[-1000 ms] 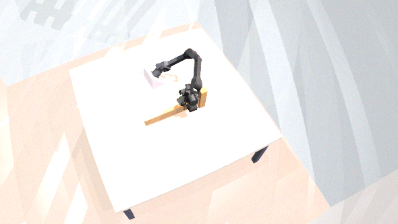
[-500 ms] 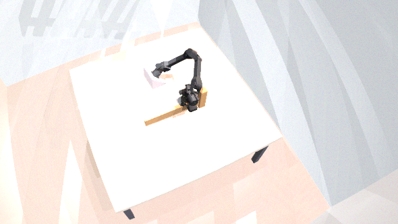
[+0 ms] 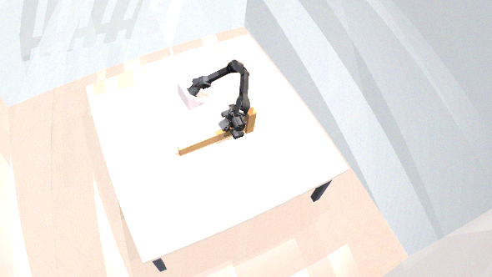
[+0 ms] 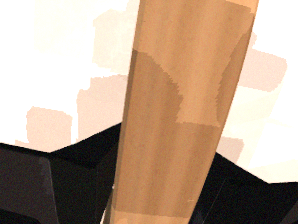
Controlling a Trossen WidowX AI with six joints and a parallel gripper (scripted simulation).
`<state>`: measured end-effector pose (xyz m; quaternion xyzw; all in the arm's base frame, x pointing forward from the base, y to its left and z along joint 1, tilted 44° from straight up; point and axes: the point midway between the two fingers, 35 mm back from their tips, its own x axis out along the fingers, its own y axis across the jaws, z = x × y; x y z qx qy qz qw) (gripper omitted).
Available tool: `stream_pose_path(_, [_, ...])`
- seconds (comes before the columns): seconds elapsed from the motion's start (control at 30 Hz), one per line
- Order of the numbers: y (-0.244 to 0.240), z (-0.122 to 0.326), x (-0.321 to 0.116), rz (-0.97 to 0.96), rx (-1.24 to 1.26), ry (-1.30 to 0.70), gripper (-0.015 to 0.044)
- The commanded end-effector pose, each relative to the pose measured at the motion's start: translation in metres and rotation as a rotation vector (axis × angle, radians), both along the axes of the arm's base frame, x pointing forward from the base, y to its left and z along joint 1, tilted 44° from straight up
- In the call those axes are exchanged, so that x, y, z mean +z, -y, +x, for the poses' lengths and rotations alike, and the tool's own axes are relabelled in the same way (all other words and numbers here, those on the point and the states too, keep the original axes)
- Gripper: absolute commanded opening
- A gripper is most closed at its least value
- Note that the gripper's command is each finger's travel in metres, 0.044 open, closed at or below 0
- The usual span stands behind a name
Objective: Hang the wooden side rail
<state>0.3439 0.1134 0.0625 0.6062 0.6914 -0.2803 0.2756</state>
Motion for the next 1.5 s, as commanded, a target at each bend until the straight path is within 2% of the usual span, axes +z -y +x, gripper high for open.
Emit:
stream_pose_path(0.0, [0.001,0.002,0.003,0.008,-0.009,0.012,0.0000])
stream_pose_path(0.53, [0.000,0.002,0.001,0.008,-0.009,0.012,0.0000])
stream_pose_path(0.93, [0.000,0.000,-0.001,0.002,-0.005,0.001,0.0315])
stream_pose_path(1.1, [0.018,0.003,0.018,0.004,-0.008,0.008,0.0440])
stream_pose_path(1.47, [0.028,0.004,0.028,0.006,-0.010,0.011,0.0440])
